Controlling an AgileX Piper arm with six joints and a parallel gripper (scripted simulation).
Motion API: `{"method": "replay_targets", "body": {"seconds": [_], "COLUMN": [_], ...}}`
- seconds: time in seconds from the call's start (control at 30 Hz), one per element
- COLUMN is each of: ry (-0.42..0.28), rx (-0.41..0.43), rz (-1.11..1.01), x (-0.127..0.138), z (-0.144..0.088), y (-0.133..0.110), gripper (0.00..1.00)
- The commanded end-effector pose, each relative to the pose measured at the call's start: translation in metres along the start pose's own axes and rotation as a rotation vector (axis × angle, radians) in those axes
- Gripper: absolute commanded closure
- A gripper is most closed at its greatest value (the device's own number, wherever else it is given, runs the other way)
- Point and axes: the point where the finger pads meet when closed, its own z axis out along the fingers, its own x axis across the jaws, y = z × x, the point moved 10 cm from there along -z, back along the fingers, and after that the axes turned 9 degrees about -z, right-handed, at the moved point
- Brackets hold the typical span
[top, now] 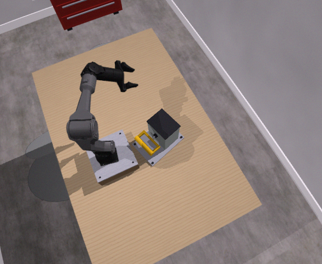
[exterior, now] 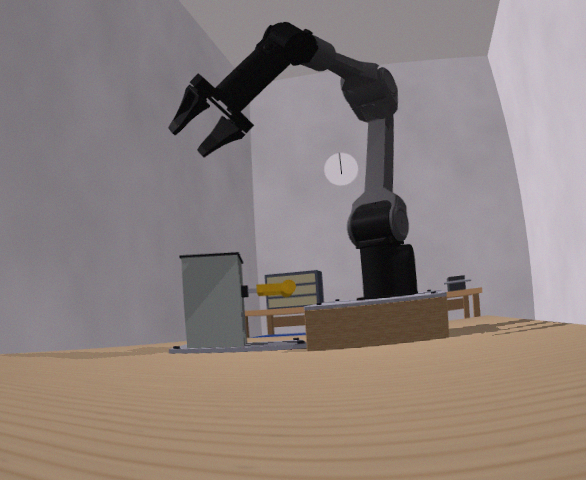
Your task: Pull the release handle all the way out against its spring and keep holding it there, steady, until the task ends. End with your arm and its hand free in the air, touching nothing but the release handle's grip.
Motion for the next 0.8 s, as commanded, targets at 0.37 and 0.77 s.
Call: {"method": "replay_targets", "body": {"seconds": [0.37, 0.77], "ry": [0.056, 0.339], "rx": [-0.029, -0.085], "rz": [0.151, 0.882], "x": [0.012, 0.071], "z": [0.011, 0.049], "y": [-0.002, -0.004], "gripper": [0.00, 0.00]}}
